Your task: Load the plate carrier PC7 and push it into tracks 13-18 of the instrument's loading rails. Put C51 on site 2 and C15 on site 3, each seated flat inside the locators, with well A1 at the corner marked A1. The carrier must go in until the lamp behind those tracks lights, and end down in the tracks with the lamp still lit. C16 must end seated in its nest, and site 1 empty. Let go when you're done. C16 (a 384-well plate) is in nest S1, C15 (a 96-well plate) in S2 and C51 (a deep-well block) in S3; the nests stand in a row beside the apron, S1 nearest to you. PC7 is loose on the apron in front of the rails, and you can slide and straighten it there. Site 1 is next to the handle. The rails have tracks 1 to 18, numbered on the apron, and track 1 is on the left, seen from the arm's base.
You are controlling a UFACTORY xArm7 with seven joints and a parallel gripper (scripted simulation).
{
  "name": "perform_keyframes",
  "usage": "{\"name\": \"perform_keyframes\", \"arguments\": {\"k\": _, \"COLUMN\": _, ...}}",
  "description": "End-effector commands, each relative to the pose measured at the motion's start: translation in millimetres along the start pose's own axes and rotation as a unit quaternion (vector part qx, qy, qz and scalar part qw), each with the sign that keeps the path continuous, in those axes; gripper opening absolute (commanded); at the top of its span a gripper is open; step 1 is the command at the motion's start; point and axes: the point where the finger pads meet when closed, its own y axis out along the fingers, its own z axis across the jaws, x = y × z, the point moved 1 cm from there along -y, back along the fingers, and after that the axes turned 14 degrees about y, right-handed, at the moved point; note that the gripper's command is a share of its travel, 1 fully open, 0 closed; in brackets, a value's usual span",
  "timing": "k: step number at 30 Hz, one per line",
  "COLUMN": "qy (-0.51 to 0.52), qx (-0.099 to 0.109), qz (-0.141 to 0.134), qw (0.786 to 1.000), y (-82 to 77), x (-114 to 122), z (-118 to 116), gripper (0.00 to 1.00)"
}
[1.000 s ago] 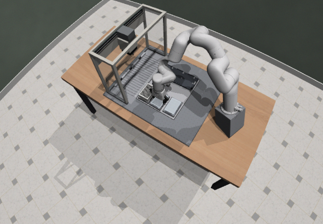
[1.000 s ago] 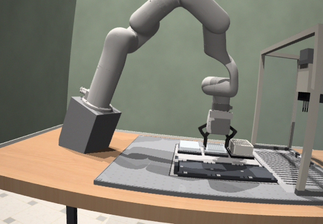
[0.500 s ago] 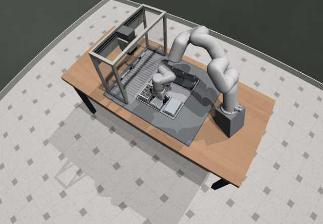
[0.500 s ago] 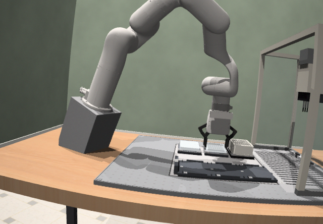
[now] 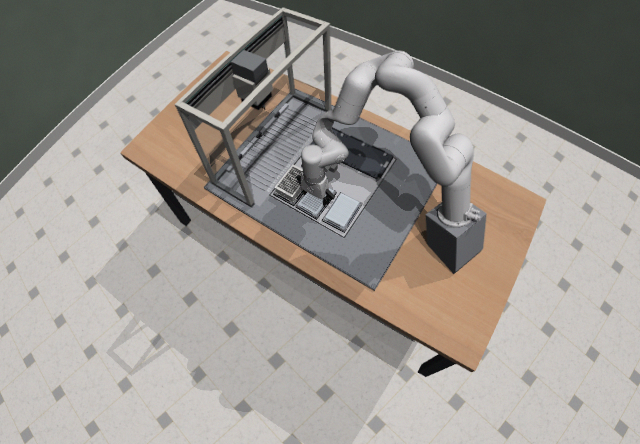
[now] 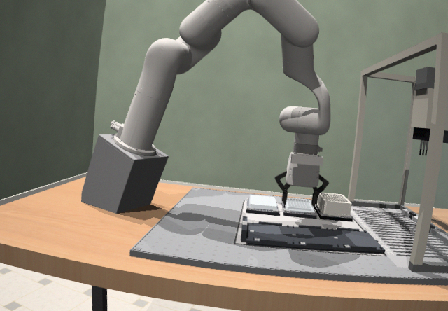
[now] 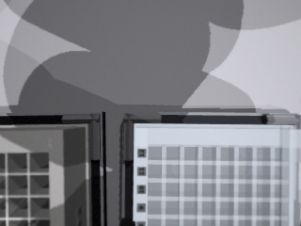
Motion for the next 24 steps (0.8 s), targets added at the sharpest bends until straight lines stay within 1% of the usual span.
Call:
{"name": "perform_keyframes", "arguments": {"k": 1, "qy": 0.000, "qx": -0.002, "qz": -0.001, "qw": 1.000, "y": -1.4, "x": 1, "z": -1, "gripper": 0.00}}
{"name": "perform_keyframes", "arguments": {"k": 24, "qy": 0.000, "qx": -0.002, "qz": -0.001, "qw": 1.000, "y": -12.8, "x": 1, "z": -1, "gripper": 0.00}}
